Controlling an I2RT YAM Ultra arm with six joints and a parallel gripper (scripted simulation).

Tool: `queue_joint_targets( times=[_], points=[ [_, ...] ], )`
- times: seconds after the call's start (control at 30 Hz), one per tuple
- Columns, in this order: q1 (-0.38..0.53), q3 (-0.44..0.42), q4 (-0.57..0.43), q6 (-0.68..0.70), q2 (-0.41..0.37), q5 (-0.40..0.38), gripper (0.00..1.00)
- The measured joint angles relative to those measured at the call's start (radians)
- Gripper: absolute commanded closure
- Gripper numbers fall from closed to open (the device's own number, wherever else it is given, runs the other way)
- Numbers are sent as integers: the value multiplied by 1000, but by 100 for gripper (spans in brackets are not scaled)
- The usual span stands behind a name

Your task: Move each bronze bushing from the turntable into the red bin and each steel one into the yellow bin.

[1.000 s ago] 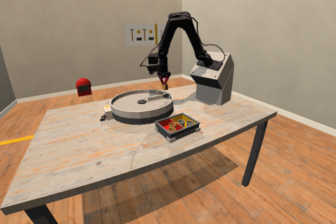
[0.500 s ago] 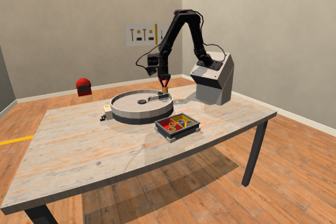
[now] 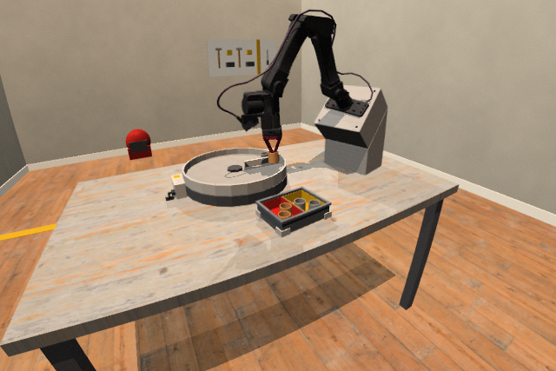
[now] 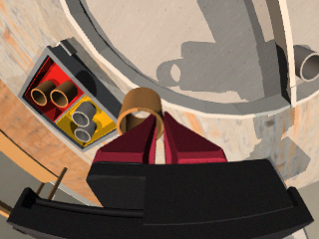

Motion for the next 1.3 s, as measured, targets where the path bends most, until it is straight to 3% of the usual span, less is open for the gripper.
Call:
queue_joint_targets(
  times=[0.23, 0.6, 1.03, 1.3],
  points=[
    [134, 82, -37, 238, 33, 110, 100],
    [369, 308, -113, 634, 149, 275, 100],
    [483, 500, -219, 910, 264, 390, 100],
    [509, 555, -262, 993, 286, 420, 100]
  ],
)
